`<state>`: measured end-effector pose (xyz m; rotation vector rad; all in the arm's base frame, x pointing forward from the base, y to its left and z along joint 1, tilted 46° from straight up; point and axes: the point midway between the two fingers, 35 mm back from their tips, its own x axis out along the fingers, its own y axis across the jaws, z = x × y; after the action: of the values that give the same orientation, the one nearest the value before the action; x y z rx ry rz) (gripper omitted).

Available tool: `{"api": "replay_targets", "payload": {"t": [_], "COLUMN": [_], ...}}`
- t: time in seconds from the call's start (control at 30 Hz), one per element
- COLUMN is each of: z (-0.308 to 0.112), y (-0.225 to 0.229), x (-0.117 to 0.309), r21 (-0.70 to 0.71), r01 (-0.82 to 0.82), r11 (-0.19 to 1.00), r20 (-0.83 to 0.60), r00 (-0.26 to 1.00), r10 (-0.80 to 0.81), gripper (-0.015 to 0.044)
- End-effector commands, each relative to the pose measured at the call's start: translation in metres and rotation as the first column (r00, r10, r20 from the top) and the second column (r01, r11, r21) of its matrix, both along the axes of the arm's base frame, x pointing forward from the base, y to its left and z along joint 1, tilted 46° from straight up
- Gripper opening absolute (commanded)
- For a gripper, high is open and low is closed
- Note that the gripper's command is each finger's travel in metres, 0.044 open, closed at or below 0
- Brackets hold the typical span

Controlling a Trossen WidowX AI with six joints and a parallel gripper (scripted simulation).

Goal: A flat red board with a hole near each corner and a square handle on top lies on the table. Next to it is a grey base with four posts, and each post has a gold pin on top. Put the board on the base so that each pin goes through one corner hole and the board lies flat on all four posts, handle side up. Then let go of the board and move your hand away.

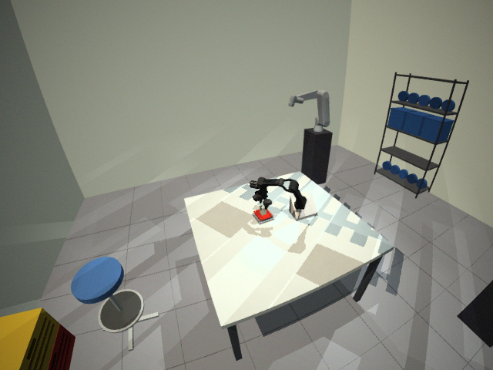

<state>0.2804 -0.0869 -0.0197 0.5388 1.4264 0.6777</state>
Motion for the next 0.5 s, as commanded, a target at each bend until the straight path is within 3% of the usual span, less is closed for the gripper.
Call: {"api": "replay_targets", "payload": {"t": [0.0, 0.47], "z": [0.015, 0.031], "y": [-0.015, -0.030], "x": [-0.002, -0.004], "r21": [-0.001, 0.001], "r01": [-0.004, -0.001], "r11": [1.000, 1.000], "r20": [-0.001, -0.002], "r00": [1.000, 1.000], "r10": [0.004, 0.001], "gripper": [0.0440, 0.0440]}}
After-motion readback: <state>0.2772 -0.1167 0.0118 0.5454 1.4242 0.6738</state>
